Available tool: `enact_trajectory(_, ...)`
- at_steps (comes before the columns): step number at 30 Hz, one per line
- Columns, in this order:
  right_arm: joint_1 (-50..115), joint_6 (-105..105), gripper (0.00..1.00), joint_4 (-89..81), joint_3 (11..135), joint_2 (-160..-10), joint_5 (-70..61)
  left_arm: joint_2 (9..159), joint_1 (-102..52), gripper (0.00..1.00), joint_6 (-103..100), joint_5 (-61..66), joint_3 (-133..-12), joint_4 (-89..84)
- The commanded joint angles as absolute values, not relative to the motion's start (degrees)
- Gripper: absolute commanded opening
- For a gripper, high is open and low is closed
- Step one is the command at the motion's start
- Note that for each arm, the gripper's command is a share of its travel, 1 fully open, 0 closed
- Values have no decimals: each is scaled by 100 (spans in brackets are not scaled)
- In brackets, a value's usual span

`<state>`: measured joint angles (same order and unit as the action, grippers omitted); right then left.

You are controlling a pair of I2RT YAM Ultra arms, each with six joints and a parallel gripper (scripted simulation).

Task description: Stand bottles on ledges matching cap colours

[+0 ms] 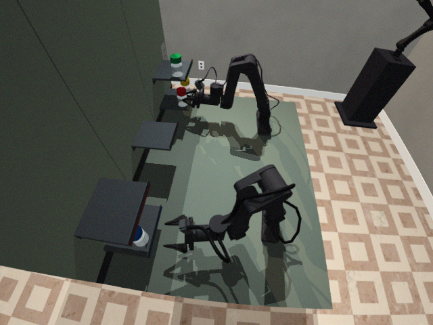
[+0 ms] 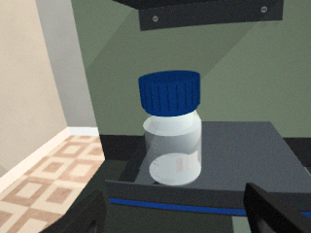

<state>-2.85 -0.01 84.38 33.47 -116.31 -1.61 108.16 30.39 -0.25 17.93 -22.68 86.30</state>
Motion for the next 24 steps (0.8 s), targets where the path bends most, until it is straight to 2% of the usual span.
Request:
enact_trajectory(1, -344, -19, 49, 8521, 3228, -11458, -219, 10627, 3023, 95, 2, 1880, -2357, 8552)
enact_trajectory(2, -344, -19, 49, 8521, 3228, -11457, -216, 10600, 3026, 100, -1, 1885, -2349, 8444)
enact_trajectory(8, -344, -19, 49, 8521, 3228, -11457, -215, 10216, 3074, 100, -30, 1924, -2225, 7639)
enact_trajectory(17, -310, -6, 49, 8471, 3288, -11506, -176, 8013, 3200, 100, -142, 2119, -2385, 4576)
enact_trajectory(24, -310, -6, 49, 8471, 3288, -11506, -176, 6264, 3317, 100, -172, 2305, -3075, 2421)
